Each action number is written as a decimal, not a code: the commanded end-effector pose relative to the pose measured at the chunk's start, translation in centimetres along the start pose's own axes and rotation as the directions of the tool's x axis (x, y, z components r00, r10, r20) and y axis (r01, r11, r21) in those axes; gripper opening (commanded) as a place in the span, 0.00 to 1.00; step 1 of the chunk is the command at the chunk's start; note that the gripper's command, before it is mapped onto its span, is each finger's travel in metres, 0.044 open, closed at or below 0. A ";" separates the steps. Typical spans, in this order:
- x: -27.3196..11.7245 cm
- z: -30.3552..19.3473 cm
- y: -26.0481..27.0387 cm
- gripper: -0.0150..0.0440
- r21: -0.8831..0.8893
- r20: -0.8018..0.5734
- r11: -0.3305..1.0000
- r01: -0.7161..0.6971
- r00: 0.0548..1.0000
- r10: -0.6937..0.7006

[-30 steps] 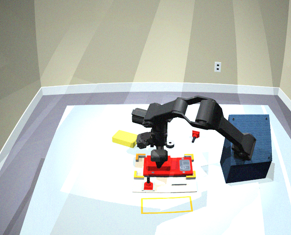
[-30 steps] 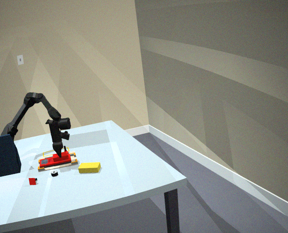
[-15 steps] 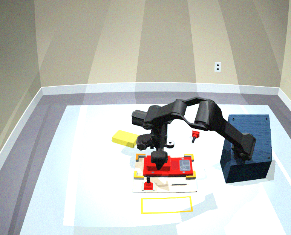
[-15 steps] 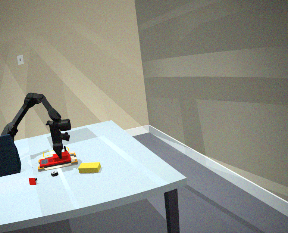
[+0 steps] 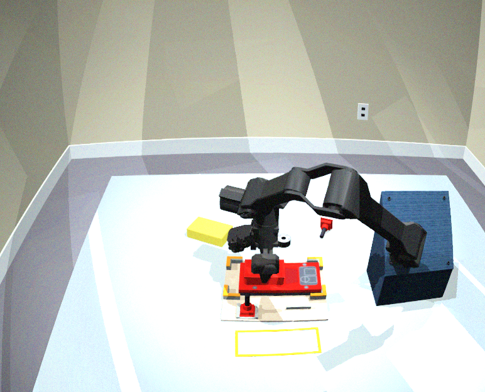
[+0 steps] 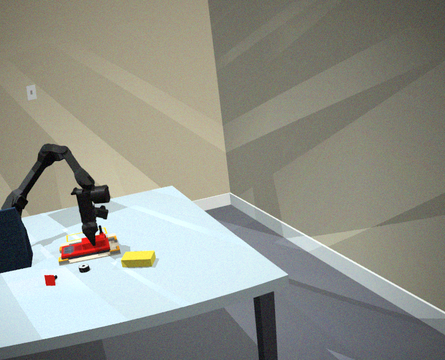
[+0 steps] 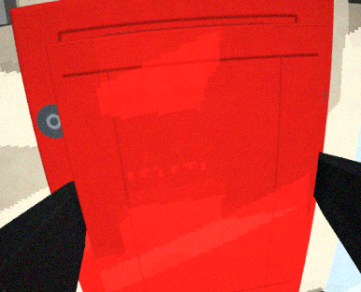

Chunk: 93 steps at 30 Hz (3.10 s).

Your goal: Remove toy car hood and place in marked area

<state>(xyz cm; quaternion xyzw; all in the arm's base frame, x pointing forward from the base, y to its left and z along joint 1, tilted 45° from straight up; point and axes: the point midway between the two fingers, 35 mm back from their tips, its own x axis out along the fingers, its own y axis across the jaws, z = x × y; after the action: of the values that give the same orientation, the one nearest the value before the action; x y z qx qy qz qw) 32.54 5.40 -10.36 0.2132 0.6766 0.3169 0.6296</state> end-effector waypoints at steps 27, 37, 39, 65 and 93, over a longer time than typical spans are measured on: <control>-1.1 0.0 0.0 0.25 0.000 0.000 1.000 0.000 1.000 0.000; -1.8 0.0 0.0 0.25 0.001 0.001 1.000 0.001 1.000 -0.001; -1.9 0.0 0.0 0.25 0.001 0.001 1.000 0.001 1.000 -0.001; -6.5 0.1 0.1 0.25 0.010 0.002 1.000 -0.001 1.000 0.001; -7.3 0.1 11.8 0.25 0.010 0.004 1.000 0.015 1.000 -0.015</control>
<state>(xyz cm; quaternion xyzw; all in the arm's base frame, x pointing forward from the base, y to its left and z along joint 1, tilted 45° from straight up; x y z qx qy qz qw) 32.72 7.91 2.30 0.2084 0.6763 0.3088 0.6355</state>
